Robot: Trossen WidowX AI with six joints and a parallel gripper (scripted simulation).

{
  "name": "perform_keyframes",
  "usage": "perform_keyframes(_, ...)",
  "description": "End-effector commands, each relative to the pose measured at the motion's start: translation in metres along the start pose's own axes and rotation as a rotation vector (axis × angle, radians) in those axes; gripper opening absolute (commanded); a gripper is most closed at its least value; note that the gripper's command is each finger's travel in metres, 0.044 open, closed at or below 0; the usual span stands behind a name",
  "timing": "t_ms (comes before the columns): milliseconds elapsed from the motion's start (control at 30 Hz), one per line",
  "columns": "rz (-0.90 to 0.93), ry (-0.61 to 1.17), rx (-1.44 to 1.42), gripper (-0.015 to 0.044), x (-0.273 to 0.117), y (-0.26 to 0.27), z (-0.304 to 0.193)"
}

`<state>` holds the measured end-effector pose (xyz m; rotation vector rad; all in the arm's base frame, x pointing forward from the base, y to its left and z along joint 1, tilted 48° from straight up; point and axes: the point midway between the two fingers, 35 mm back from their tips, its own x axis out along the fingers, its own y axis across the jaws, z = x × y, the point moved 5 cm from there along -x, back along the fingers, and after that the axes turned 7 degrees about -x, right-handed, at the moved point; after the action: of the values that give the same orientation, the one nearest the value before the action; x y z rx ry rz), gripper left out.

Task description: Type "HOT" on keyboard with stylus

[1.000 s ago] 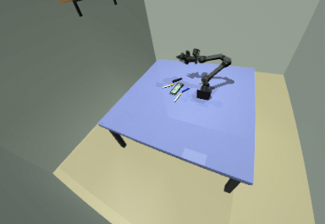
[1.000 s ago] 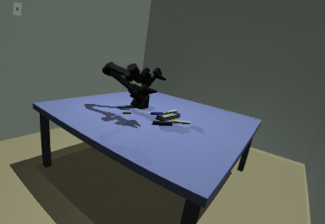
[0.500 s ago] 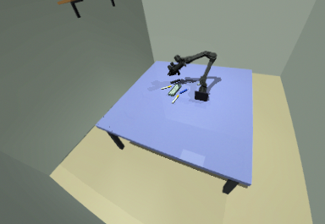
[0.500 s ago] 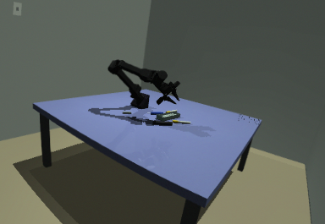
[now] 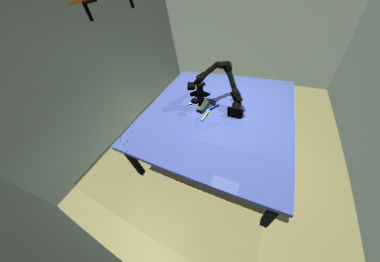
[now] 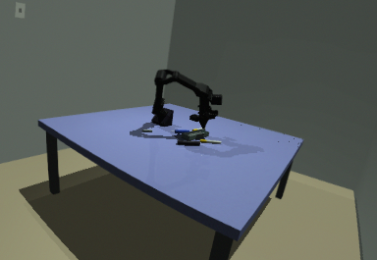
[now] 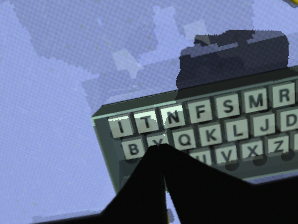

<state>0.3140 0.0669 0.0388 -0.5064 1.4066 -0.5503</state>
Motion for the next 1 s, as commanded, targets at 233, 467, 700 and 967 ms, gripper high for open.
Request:
perform_keyframes(233,-0.135,0.047,-0.083,0.0000,0.007,0.017,-0.007)
perform_keyframes(467,-0.135,0.047,-0.083,0.0000,0.006,0.014,-0.007)
perform_keyframes(700,-0.139,0.048,-0.084,0.0000,-0.001,-0.043,-0.009)
perform_keyframes(967,-0.139,0.048,-0.084,0.0000,-0.001,-0.043,-0.009)
